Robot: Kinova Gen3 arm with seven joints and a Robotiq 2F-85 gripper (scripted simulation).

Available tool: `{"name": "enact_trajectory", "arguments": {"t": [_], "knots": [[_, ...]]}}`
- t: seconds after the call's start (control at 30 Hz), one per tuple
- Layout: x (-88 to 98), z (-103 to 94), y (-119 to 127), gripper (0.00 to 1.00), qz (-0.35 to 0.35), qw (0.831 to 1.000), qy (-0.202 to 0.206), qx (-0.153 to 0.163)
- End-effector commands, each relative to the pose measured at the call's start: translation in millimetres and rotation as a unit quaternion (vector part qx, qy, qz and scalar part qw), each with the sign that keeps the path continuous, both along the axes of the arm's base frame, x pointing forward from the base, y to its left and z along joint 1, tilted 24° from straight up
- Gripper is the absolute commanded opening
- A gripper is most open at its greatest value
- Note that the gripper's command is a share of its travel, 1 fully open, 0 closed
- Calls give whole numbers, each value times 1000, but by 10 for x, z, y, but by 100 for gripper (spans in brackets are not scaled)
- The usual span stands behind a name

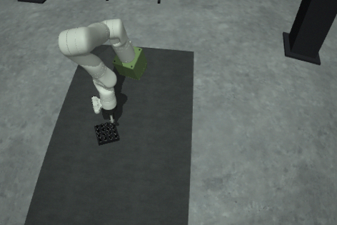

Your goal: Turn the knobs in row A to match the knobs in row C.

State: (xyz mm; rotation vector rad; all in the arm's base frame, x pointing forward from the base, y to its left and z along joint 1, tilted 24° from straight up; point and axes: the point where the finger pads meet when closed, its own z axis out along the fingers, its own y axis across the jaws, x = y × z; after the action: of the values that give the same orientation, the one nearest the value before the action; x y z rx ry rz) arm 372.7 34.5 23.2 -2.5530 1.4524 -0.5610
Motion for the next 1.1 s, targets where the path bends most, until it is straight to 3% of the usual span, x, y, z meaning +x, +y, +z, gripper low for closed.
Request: {"name": "enact_trajectory", "arguments": {"t": [0.0,0.77,1.07], "knots": [[24,4,9,8,2,1000,-3,0],[23,3,7,8,59,998,1,-25],[23,4,6,8,126,991,4,-53]]}}
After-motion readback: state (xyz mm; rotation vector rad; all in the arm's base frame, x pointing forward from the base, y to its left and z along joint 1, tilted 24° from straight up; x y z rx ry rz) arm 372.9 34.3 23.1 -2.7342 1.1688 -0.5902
